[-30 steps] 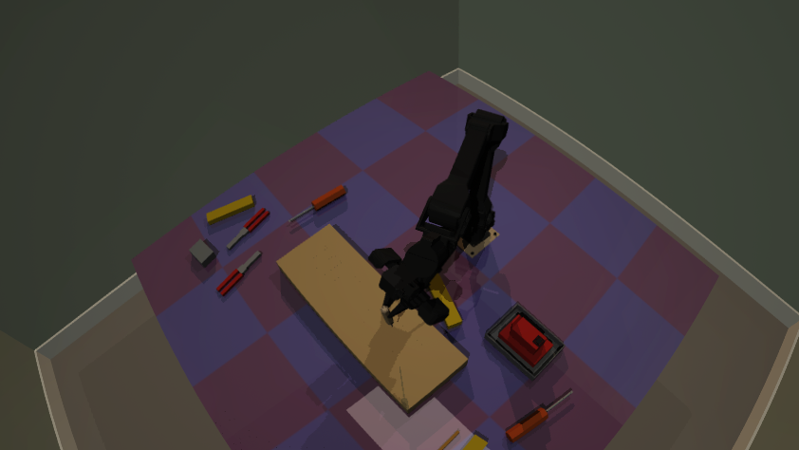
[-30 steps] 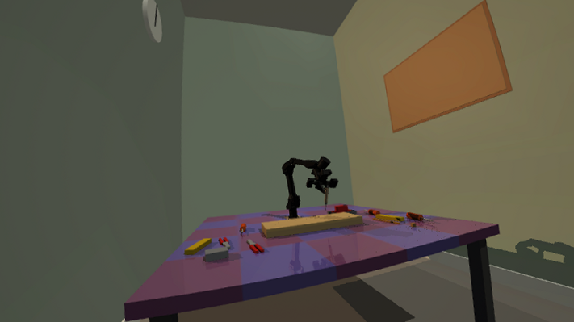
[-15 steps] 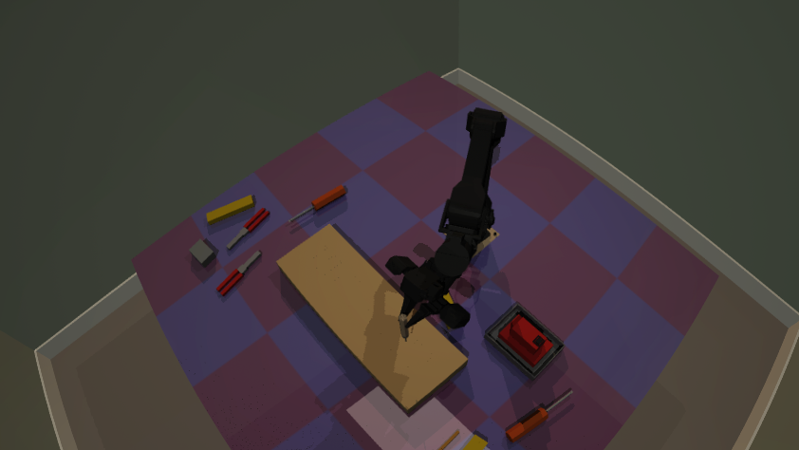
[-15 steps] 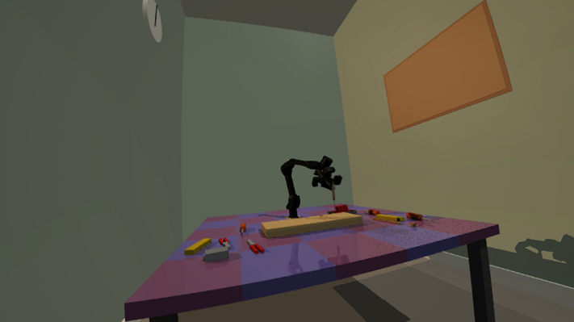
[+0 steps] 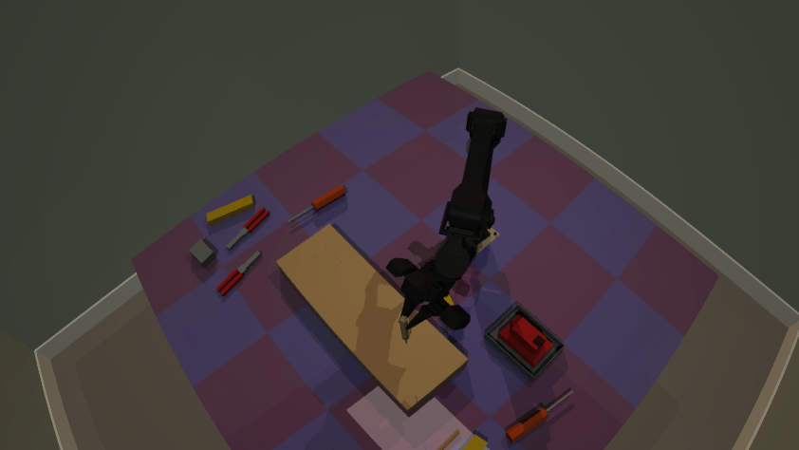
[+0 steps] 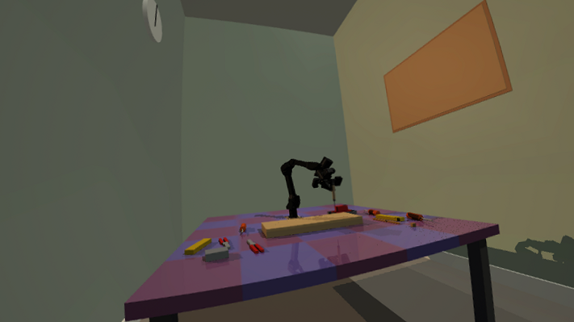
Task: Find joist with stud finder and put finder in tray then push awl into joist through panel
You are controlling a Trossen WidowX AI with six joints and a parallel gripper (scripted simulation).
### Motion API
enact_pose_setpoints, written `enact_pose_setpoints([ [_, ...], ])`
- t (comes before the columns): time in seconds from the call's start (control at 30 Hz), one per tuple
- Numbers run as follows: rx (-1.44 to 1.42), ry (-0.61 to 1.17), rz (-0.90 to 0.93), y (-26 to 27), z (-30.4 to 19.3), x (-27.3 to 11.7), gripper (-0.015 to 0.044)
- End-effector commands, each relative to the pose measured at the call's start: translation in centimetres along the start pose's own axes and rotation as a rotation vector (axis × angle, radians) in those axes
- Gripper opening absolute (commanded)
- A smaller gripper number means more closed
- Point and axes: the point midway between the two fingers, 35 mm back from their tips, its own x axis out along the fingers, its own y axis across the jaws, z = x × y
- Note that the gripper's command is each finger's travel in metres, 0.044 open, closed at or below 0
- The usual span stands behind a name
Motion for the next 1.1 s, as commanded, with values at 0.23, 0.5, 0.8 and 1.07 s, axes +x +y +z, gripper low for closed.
enact_pose_setpoints([
  [0.23, 0.004, -0.003, -0.005, -0.1, -0.6, 0.5, 0.0],
  [0.5, 0.004, -0.003, -0.005, -0.1, -1.0, 0.9, 0.0],
  [0.8, 0.004, -0.003, -0.006, -0.1, -1.5, 1.3, 0.0],
  [1.07, 0.004, -0.003, -0.006, -0.1, -1.9, 1.6, 0.0],
])
